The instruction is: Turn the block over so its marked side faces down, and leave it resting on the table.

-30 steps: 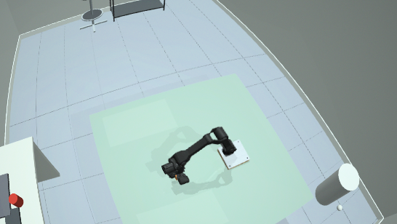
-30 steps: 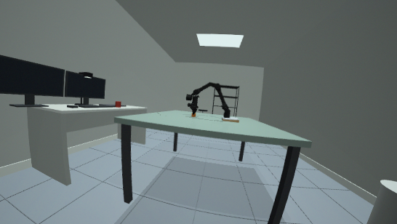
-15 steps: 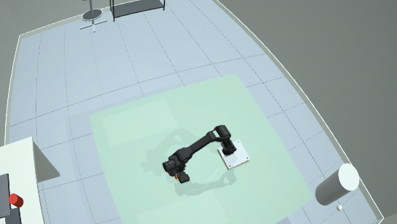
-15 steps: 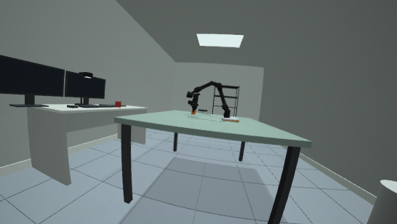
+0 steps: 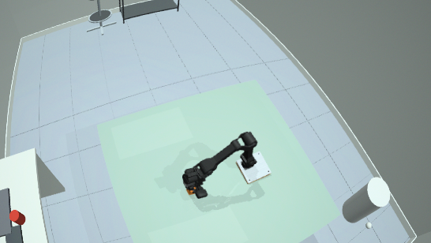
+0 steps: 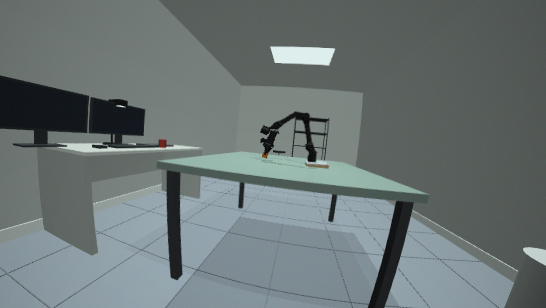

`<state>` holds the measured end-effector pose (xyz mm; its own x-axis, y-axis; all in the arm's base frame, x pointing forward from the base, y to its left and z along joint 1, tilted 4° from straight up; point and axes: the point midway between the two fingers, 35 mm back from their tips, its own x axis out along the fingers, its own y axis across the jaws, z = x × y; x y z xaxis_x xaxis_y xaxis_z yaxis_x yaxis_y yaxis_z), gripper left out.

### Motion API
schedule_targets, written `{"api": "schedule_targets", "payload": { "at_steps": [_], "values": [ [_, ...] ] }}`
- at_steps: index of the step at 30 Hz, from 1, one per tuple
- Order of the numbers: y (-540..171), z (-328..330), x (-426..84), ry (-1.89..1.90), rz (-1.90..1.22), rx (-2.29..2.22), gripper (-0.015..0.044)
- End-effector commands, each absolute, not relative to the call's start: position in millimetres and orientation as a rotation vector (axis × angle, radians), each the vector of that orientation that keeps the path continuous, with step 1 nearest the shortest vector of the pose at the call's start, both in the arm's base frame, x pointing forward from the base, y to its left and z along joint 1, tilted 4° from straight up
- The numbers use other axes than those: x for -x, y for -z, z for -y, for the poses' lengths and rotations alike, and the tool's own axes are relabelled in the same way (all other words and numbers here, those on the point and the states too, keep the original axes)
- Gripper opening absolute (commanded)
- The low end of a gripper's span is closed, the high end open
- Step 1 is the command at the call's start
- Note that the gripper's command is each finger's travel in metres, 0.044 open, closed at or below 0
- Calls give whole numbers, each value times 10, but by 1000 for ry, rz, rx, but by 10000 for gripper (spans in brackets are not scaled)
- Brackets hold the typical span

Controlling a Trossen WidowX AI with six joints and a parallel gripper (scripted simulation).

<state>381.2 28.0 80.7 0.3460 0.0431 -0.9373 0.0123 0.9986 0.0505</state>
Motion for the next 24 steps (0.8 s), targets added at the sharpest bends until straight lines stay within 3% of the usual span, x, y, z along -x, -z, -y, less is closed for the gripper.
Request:
{"api": "schedule_targets", "payload": {
  "at_steps": [1,24],
  "values": [
    [-795,-274,-3795,-12,-1172,-53,0],
    [-657,-284,-3825,-4,-869,-54,0]
  ]
}}
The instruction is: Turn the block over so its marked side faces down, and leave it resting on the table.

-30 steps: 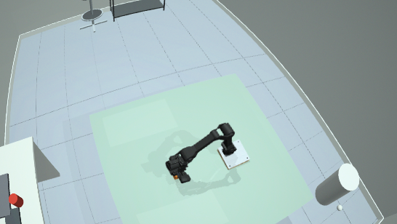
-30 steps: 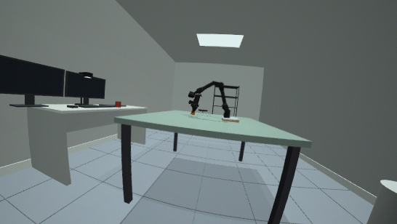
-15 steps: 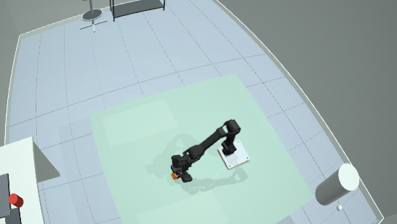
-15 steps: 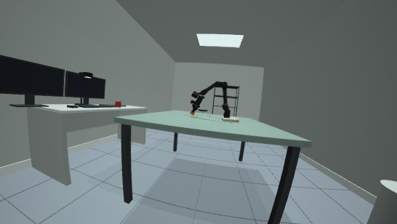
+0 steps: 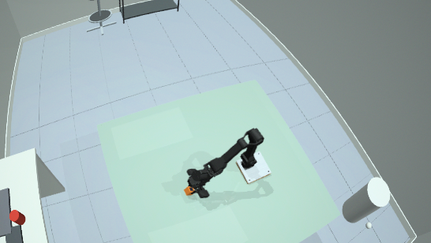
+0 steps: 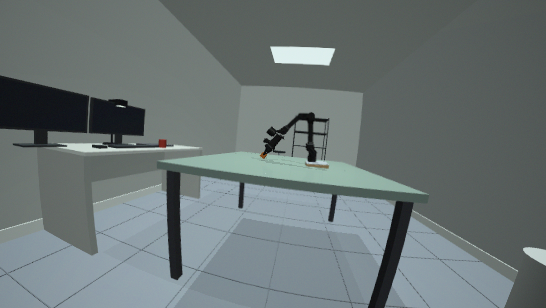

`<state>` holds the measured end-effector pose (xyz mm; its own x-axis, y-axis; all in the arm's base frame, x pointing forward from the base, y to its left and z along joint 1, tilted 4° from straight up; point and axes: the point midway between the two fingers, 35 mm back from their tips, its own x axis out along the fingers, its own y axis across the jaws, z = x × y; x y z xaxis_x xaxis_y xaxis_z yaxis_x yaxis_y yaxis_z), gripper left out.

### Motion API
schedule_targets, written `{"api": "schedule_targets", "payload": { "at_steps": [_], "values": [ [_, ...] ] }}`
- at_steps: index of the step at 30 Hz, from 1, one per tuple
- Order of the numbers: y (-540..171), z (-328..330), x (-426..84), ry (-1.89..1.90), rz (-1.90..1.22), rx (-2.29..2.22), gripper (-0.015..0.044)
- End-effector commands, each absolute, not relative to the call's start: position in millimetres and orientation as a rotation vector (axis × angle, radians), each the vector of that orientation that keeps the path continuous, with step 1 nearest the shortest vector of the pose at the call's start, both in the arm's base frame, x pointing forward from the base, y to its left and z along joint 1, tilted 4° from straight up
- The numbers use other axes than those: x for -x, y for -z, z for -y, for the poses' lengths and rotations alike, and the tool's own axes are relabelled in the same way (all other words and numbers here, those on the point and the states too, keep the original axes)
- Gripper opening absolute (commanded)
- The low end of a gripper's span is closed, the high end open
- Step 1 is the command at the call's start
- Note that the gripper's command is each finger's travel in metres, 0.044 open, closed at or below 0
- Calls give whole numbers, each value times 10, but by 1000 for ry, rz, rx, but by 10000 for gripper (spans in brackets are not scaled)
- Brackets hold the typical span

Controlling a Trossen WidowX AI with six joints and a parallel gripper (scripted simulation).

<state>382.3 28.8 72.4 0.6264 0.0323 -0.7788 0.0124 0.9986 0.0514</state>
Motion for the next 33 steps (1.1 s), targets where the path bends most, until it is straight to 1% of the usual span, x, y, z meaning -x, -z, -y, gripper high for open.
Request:
{"api": "schedule_targets", "payload": {
  "at_steps": [1,13,25,33],
  "values": [
    [-638,-285,-3836,-4,-853,-53,0],
    [-489,-296,-3874,1,-664,-51,0],
    [-471,-291,-3760,8,-476,-56,0],
    [-509,-287,-3729,10,-425,-57,0]
  ]
}}
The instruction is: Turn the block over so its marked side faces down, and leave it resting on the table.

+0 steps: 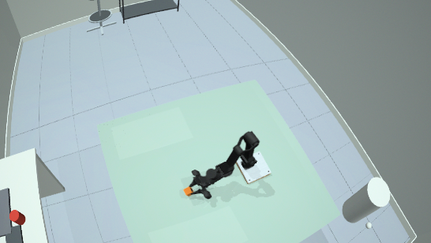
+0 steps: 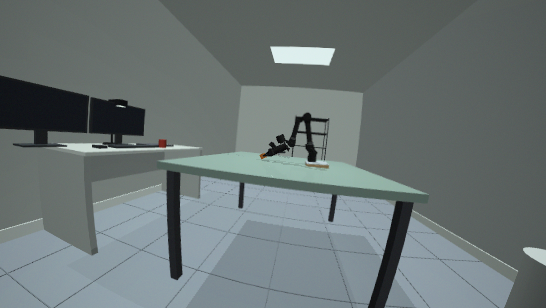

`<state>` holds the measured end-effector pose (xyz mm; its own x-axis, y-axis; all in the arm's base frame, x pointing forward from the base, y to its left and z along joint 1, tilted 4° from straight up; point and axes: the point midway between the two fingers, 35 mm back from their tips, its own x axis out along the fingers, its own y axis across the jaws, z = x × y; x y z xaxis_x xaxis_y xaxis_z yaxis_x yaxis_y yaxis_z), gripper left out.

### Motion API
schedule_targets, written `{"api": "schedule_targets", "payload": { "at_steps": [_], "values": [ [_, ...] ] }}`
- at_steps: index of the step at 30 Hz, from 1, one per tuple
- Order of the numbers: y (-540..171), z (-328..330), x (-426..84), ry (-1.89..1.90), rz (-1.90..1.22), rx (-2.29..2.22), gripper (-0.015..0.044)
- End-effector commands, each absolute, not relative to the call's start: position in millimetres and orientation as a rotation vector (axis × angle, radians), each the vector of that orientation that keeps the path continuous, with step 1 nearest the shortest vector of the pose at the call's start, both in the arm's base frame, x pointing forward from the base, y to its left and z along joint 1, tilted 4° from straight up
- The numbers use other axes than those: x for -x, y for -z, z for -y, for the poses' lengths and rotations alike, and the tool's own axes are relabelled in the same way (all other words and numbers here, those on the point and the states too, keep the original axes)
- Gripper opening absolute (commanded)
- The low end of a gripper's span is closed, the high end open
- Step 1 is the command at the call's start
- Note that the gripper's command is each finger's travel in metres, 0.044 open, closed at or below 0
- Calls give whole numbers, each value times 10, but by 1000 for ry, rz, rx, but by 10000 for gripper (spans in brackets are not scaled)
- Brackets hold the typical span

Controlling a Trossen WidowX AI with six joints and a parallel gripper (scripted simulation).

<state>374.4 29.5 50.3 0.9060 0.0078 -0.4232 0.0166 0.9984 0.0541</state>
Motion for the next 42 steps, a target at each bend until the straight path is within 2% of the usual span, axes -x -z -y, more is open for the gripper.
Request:
{"api": "schedule_targets", "payload": {
  "at_steps": [1,12,29,42],
  "values": [
    [-509,-287,-3729,10,-425,-57,0],
    [-509,-287,-3729,10,-425,-57,0],
    [-509,-287,-3729,10,-425,-57,440],
    [-509,-287,-3729,10,-425,-57,440]
  ]
}}
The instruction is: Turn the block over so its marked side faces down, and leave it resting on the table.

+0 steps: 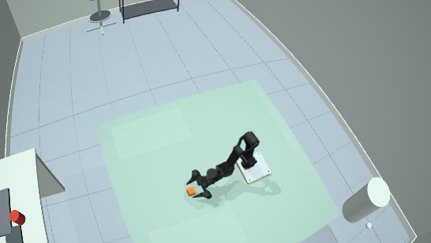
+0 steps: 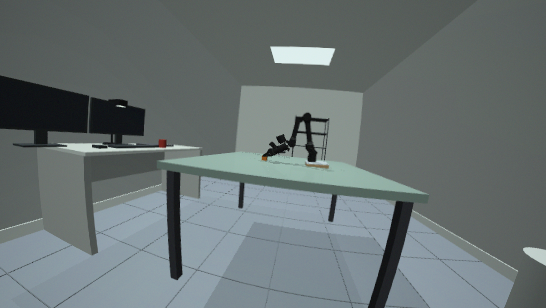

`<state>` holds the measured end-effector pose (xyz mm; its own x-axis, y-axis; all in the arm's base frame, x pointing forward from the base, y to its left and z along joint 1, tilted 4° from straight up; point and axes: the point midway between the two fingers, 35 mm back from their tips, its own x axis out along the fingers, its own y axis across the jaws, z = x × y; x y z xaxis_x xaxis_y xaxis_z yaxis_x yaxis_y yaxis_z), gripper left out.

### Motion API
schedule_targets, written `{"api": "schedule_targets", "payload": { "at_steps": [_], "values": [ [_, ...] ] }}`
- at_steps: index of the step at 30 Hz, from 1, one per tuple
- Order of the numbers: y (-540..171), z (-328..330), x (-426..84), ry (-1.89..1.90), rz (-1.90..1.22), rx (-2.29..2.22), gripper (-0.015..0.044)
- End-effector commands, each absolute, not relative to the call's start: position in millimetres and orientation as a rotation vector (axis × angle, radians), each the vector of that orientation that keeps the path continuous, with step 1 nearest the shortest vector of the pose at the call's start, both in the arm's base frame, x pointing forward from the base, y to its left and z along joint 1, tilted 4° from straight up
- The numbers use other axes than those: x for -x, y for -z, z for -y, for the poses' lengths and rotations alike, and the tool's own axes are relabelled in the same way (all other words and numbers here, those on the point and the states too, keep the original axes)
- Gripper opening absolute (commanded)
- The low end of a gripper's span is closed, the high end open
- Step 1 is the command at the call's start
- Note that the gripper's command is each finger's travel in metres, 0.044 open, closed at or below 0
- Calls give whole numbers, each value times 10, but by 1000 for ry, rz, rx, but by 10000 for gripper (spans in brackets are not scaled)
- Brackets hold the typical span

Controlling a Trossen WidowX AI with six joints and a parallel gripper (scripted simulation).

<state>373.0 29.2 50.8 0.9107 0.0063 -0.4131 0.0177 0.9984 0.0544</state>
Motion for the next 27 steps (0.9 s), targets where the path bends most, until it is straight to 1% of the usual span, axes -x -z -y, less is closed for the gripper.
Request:
{"api": "schedule_targets", "payload": {
  "at_steps": [1,21,27],
  "values": [
    [-509,-287,-3729,10,-425,-57,440],
    [-509,-288,-3736,9,-431,-57,440],
    [-630,-295,-3851,2,-638,-50,440]
  ]
}}
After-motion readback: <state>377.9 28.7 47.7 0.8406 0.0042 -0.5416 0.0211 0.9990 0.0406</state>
